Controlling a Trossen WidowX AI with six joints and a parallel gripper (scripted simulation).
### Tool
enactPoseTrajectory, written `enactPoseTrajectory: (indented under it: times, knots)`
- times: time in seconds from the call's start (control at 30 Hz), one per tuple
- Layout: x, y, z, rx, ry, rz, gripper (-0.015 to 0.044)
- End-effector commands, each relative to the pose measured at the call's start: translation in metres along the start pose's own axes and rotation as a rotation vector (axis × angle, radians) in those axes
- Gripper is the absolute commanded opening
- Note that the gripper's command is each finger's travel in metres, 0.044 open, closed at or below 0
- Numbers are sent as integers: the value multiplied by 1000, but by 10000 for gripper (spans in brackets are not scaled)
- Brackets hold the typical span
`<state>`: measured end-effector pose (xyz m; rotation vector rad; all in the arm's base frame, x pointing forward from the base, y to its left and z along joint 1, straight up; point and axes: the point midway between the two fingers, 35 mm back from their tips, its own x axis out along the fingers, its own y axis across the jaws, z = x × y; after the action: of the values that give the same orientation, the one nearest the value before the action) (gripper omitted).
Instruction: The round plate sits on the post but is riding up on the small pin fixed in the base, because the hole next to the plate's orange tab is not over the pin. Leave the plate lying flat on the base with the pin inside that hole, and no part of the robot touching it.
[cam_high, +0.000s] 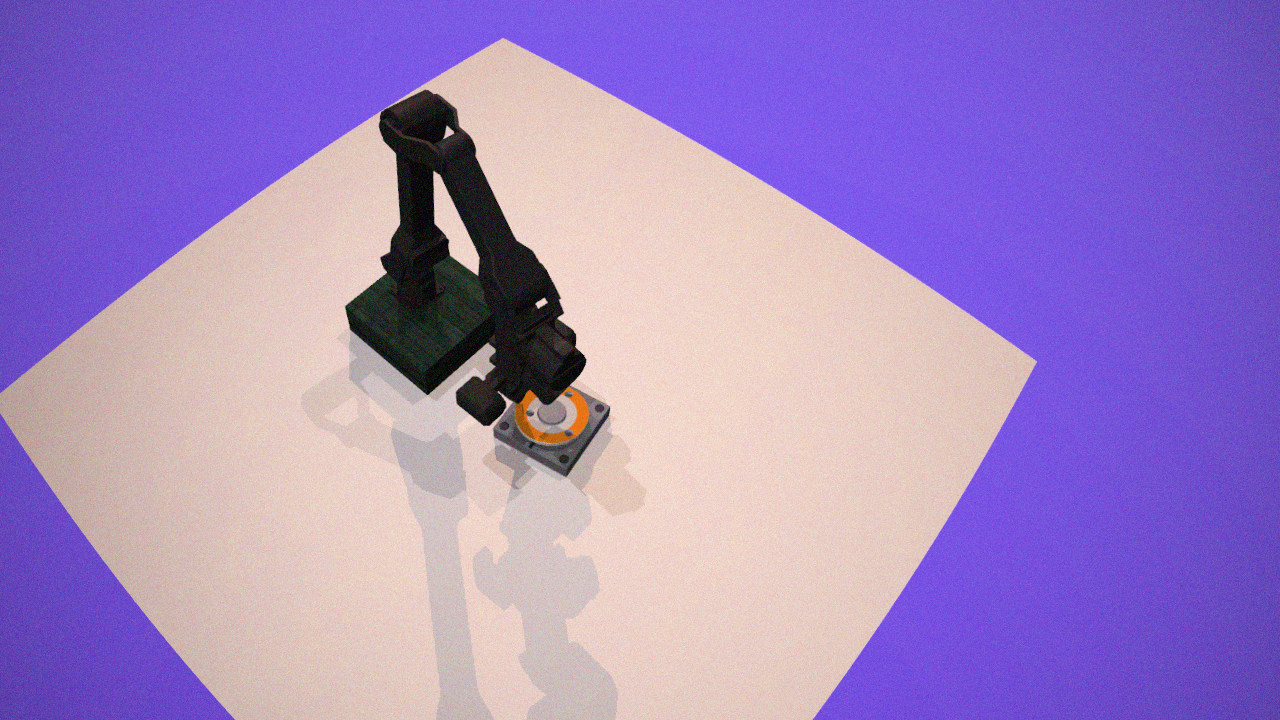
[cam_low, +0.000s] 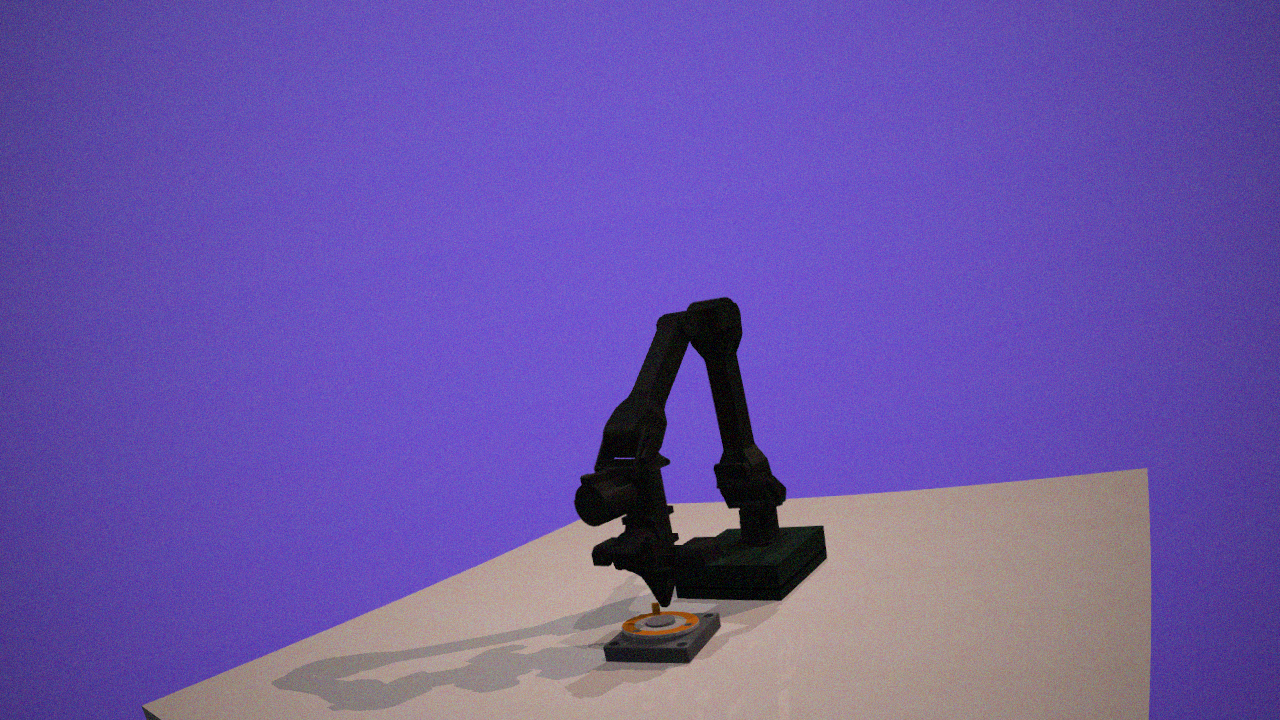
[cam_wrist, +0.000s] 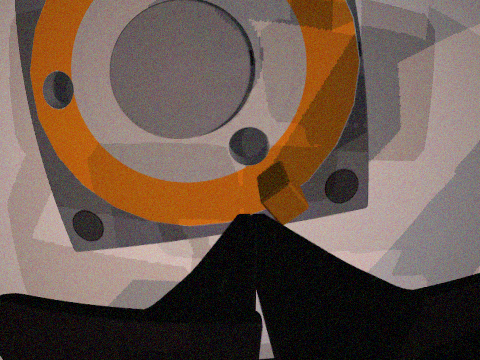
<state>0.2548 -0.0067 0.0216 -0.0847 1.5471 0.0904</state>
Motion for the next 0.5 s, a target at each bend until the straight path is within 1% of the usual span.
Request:
enactPoseTrajectory:
  times: [0.0, 0.47]
  knots:
    - [-1, -7, 5, -1, -5, -6, 0]
    - [-3, -22, 19, -1, -7, -8, 0]
